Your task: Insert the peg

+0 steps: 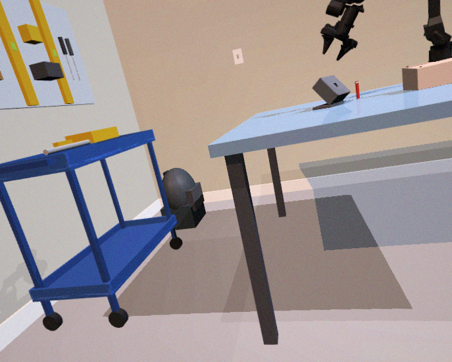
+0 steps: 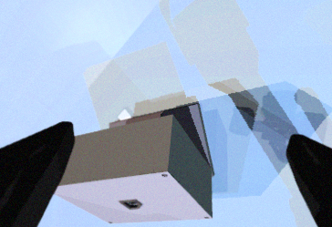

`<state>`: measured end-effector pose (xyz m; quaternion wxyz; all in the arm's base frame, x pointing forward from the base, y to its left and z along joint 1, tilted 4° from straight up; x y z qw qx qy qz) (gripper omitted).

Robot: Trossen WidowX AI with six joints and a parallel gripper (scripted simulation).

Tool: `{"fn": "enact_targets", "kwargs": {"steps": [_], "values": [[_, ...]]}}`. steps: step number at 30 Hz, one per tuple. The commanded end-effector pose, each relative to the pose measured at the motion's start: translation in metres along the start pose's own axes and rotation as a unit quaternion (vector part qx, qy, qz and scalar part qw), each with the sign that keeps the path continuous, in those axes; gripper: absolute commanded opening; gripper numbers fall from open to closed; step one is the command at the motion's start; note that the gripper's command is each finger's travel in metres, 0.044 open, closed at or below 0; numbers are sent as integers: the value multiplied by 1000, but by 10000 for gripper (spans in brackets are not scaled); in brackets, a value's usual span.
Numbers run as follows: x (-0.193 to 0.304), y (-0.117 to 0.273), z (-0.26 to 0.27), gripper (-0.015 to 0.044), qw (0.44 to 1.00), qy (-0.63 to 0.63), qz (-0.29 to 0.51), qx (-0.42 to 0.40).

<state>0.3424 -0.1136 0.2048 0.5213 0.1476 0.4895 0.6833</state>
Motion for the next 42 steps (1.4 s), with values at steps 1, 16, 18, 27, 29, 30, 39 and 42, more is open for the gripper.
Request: {"fn": "enact_targets", "kwargs": {"steps": [1, 16, 18, 27, 29, 30, 39, 42], "values": [[3, -14, -24, 440, 997, -38, 28, 54], [26, -48, -103, 440, 949, -155, 134, 237], [28, -50, -104, 440, 947, -159, 138, 244], [29, -55, -106, 440, 946, -160, 139, 245], [30, -58, -107, 440, 946, -160, 139, 245], [31, -60, -108, 440, 946, -160, 139, 245], [35, -72, -114, 440, 946, -160, 139, 245], [37, -77, -116, 440, 946, -160, 139, 245]]}}
Point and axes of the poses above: the point midway between the two fingers, 35 mm back from their tips, its own y axis back along the fingers, its own z axis across the jaws, x = y × z, the point moved 6 cm from there along y, back along the fingers, and after that the axes turned 2 degrees about -y, right-handed, at the moved point
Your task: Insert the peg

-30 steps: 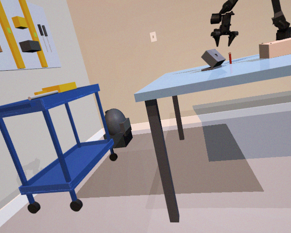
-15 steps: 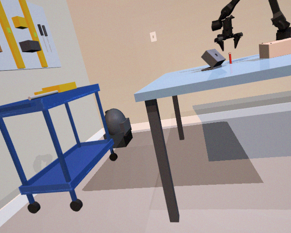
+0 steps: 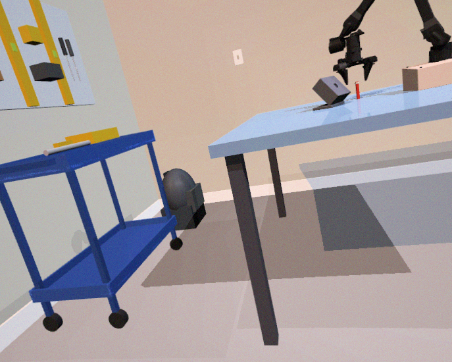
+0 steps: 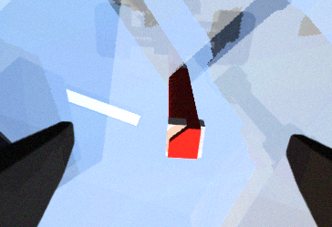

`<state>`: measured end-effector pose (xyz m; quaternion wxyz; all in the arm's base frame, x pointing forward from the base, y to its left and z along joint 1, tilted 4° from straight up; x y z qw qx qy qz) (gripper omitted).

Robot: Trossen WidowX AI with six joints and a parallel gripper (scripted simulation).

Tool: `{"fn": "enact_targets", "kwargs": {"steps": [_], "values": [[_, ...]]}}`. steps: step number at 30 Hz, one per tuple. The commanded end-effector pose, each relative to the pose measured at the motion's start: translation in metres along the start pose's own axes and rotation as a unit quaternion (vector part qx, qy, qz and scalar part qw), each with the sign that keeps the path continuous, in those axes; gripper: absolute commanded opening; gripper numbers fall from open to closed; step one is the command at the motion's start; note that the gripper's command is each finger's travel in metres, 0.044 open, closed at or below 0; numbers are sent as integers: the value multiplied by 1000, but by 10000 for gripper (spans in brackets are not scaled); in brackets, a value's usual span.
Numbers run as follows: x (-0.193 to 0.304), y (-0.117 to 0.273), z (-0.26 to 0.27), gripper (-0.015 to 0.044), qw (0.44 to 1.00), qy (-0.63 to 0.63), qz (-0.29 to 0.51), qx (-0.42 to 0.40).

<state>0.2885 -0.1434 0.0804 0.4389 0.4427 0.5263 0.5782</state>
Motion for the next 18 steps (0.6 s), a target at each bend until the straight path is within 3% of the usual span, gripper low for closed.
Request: {"fn": "enact_targets", "kwargs": {"steps": [1, 18], "values": [[0, -7, 0, 440, 1000, -3, -2, 1], [1, -34, -1, 440, 1000, -3, -1, 2]]}}
Point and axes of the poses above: the point midway between the two fingers, 35 mm back from their tips, its own y axis back along the fingers, its own z axis across the jaws, x = y × z, the point moved 6 cm from there along y, back along the fingers, and after that the axes turned 2 degrees about -y, right-handed, at the moved point
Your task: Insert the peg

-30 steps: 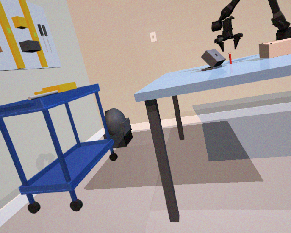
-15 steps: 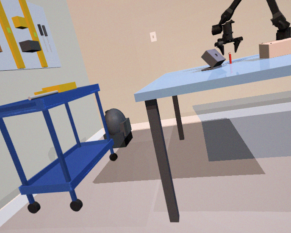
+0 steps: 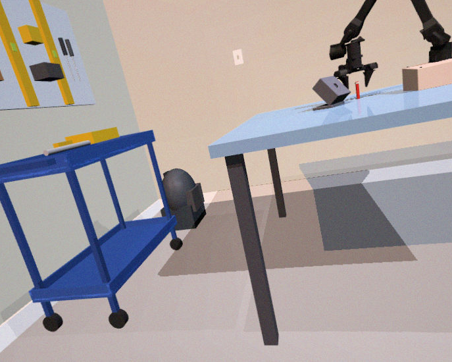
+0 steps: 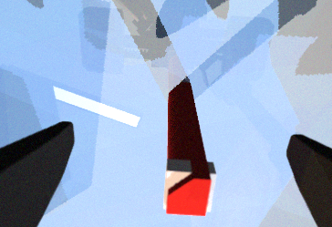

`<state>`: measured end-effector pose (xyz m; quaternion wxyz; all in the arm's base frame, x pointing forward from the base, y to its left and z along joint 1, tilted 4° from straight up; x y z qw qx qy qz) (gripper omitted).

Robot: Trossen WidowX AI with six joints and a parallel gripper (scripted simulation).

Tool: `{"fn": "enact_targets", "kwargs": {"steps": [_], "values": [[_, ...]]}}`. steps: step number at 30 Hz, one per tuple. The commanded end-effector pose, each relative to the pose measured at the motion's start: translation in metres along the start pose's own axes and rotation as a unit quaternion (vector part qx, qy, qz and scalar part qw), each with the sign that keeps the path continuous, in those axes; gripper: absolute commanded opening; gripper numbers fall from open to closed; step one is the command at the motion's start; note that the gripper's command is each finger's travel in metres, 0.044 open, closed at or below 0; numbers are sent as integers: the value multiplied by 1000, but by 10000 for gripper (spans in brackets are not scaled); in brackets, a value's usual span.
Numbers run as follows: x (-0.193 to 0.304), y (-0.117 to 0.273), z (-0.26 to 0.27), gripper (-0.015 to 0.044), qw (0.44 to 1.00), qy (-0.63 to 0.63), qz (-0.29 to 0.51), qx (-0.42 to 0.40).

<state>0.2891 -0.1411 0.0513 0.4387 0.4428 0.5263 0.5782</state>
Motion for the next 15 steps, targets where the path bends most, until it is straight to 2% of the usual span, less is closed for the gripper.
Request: {"fn": "enact_targets", "kwargs": {"steps": [1, 4, 15], "values": [[0, -7, -1, 440, 1000, -3, -1, 1], [1, -9, -1, 440, 1000, -3, -1, 1], [1, -6, -1, 151, 1000, 0, 0, 1]]}}
Point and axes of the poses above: the point midway between the two fingers, 35 mm back from their tips, its own y axis back along the fingers, its own z axis across the jaws, x = y × z, the point moved 6 cm from there along y, back along the fingers, and after that the axes turned 2 degrees about -y, right-handed, at the moved point
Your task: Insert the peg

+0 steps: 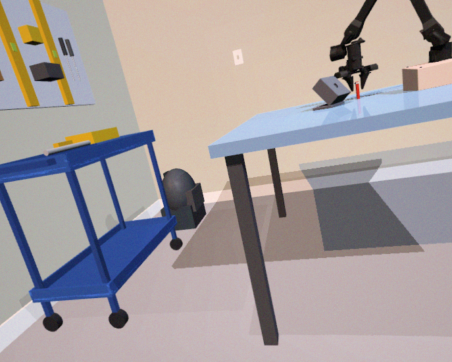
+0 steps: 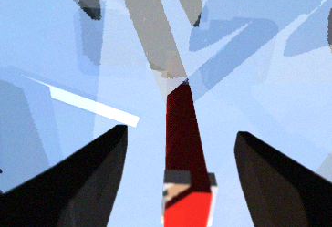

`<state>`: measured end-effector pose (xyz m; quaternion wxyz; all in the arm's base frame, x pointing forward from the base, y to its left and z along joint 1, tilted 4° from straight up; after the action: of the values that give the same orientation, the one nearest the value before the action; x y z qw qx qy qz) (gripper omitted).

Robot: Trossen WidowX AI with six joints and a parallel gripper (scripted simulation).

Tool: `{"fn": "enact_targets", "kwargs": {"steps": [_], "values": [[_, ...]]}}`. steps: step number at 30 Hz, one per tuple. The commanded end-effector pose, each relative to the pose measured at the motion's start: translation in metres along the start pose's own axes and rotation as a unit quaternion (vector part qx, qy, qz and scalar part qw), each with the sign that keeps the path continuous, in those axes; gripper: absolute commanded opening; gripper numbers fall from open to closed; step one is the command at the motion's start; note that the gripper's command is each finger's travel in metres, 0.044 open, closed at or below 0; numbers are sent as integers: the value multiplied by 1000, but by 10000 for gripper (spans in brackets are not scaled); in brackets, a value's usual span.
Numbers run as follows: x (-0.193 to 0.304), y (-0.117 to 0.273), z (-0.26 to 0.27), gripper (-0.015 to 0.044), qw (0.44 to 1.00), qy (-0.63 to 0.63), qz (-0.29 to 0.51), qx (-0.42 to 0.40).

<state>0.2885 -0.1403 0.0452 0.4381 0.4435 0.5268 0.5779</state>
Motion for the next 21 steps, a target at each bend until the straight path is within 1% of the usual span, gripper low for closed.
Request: {"fn": "enact_targets", "kwargs": {"steps": [1, 4, 10, 15, 21], "values": [[0, 0, 0, 125, 1000, 0, 0, 0], [0, 0, 0, 46, 1000, 0, 0, 0], [0, 0, 0, 6, 1000, 0, 0, 0], [-1, 6, 1, 0, 1000, 0, 0, 0], [-1, 36, 2, 0, 1000, -1, -1, 0]]}}
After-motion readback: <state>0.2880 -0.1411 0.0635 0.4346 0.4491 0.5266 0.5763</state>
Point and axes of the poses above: the point midway between the two fingers, 35 mm back from their tips, its own y axis back along the fingers, its own z axis across the jaws, x = y × z, the point moved 6 cm from there along y, back along the fingers, and after that the axes turned 2 degrees about -y, right-handed, at the moved point
